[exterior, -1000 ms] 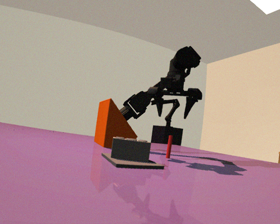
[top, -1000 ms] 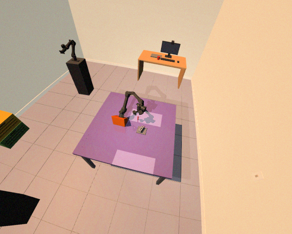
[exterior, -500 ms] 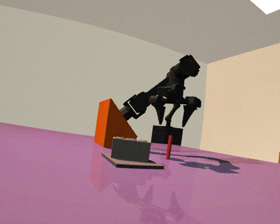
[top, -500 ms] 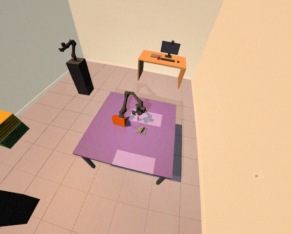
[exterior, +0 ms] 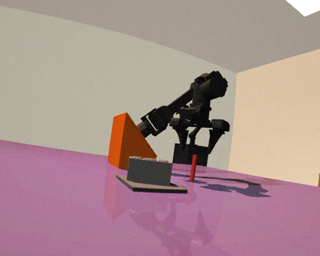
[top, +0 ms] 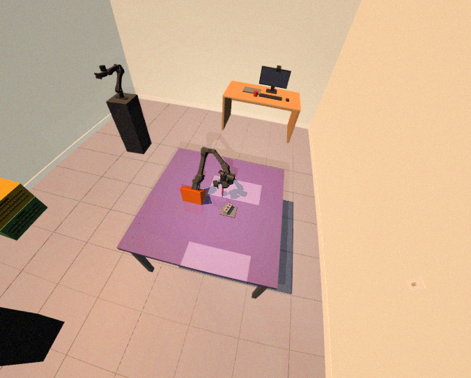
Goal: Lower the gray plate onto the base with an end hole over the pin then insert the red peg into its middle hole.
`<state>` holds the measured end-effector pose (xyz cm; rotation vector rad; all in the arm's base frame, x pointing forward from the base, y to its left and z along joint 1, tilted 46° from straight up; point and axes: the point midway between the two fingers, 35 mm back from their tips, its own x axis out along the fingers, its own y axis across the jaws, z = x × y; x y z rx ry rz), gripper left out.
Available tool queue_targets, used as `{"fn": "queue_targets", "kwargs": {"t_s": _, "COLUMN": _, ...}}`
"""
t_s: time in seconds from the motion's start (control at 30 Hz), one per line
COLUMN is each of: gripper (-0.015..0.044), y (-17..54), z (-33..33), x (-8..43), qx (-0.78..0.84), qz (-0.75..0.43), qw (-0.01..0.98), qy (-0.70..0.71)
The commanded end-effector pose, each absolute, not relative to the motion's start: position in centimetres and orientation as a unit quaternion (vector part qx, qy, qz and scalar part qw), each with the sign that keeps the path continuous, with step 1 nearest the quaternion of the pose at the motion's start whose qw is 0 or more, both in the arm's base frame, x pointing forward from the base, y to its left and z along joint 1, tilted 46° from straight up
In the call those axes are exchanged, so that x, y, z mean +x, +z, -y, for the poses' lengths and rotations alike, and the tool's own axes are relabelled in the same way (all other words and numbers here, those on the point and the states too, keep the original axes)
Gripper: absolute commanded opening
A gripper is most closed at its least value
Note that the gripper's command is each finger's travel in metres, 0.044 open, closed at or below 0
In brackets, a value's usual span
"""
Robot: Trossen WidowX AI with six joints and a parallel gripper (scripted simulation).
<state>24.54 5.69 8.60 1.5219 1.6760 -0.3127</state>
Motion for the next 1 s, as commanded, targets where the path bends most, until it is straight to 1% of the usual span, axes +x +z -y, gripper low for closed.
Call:
{"fn": "queue_targets", "kwargs": {"t_s": 0.0, "gripper": 0.0440, "y": 8.1, "z": -6.2, "x": 24.6, "qx": 0.607, "qz": -0.667, "qw": 0.414, "qy": -0.124}}
{"fn": "queue_targets", "kwargs": {"t_s": 0.9, "gripper": 0.0440, "y": 5.5, "z": -9.2, "x": 24.8, "qx": 0.608, "qz": -0.667, "qw": 0.413, "qy": -0.122}}
{"fn": "queue_targets", "kwargs": {"t_s": 0.97, "gripper": 0.0387, "y": 5.5, "z": -9.2, "x": 24.8, "qx": 0.608, "qz": -0.667, "qw": 0.413, "qy": -0.122}}
